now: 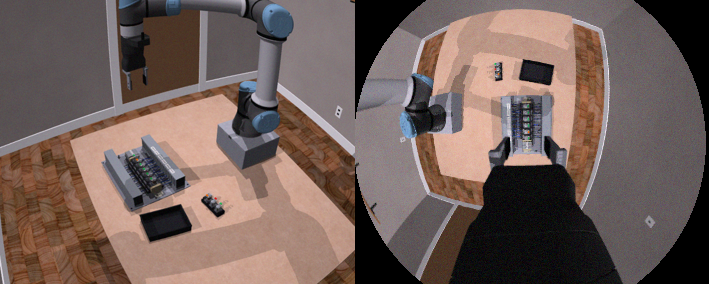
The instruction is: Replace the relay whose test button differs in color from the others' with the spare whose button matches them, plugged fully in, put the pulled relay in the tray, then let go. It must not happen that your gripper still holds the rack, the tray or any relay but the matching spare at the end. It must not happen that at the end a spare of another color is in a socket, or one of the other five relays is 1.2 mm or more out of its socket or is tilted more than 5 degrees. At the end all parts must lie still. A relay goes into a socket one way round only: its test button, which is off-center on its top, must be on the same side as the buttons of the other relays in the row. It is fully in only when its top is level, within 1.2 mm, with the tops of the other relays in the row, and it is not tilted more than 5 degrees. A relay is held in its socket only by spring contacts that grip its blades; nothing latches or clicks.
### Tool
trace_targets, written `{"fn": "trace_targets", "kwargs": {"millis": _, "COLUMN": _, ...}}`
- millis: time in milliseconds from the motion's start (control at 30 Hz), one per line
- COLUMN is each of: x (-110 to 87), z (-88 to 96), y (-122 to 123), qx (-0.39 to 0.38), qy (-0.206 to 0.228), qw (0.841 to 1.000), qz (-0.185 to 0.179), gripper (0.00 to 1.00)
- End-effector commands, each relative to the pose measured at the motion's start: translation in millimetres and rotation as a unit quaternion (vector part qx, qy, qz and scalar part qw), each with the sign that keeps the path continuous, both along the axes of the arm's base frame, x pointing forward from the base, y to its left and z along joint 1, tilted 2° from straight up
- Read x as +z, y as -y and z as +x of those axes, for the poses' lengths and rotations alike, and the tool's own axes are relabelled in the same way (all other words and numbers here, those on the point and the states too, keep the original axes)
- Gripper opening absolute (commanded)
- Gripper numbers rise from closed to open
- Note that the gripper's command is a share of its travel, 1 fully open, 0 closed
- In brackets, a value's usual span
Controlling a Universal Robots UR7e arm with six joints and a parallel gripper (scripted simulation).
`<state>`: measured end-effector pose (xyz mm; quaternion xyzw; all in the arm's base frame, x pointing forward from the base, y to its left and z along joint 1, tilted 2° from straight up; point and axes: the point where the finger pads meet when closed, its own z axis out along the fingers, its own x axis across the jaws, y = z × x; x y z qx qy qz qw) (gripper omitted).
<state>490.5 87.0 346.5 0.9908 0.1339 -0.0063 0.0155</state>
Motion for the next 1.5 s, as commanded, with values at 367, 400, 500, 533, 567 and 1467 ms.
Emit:
{"fn": "trace_targets", "kwargs": {"millis": 367, "x": -60.8, "z": 0.5, "y": 2.0, "qx": 0.000, "qy": 0.003, "qw": 1.000, "qz": 0.000, "gripper": 1.00}}
{"fn": "trace_targets", "kwargs": {"millis": 400, "x": -60.8, "z": 0.5, "y": 2.0, "qx": 0.000, "qy": 0.003, "qw": 1.000, "qz": 0.000, "gripper": 1.00}}
{"fn": "trace_targets", "kwargs": {"millis": 500, "x": -60.8, "z": 0.5, "y": 2.0, "qx": 0.000, "qy": 0.003, "qw": 1.000, "qz": 0.000, "gripper": 1.00}}
{"fn": "trace_targets", "kwargs": {"millis": 533, "x": -60.8, "z": 0.5, "y": 2.0, "qx": 0.000, "qy": 0.003, "qw": 1.000, "qz": 0.000, "gripper": 1.00}}
{"fn": "trace_targets", "kwargs": {"millis": 567, "x": -60.8, "z": 0.5, "y": 2.0, "qx": 0.000, "qy": 0.003, "qw": 1.000, "qz": 0.000, "gripper": 1.00}}
{"fn": "trace_targets", "kwargs": {"millis": 1467, "x": -177.6, "z": 0.0, "y": 5.7, "qx": 0.000, "qy": 0.003, "qw": 1.000, "qz": 0.000, "gripper": 1.00}}
